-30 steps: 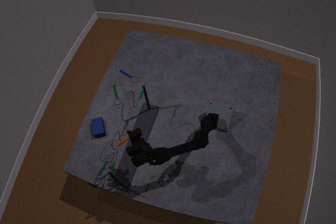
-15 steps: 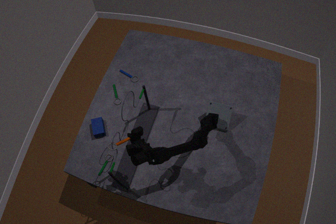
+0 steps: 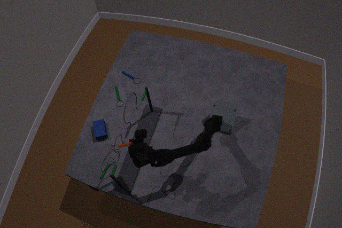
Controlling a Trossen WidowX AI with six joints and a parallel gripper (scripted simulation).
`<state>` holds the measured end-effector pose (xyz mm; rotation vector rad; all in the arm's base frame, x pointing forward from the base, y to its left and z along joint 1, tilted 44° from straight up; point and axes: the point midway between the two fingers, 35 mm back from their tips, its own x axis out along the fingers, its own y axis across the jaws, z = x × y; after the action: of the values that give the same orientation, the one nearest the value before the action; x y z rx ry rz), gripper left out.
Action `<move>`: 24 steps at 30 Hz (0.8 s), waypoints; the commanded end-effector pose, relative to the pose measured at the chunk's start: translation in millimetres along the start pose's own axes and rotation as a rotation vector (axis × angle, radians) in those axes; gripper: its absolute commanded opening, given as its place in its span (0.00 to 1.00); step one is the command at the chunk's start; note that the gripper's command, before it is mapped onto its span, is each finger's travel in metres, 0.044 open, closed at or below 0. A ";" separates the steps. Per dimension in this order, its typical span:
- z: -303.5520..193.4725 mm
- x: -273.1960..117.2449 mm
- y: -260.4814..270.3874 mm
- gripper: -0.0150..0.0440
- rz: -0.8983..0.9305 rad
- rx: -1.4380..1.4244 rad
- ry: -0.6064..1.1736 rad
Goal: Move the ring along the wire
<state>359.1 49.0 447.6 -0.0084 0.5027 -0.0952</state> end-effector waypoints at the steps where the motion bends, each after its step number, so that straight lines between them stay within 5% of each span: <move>1: -0.3 -0.5 3.5 0.00 0.036 0.063 -0.001; 24: 6.9 -3.9 30.5 0.00 0.283 0.479 -0.012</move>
<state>363.3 77.6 452.7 0.4796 0.4619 0.0481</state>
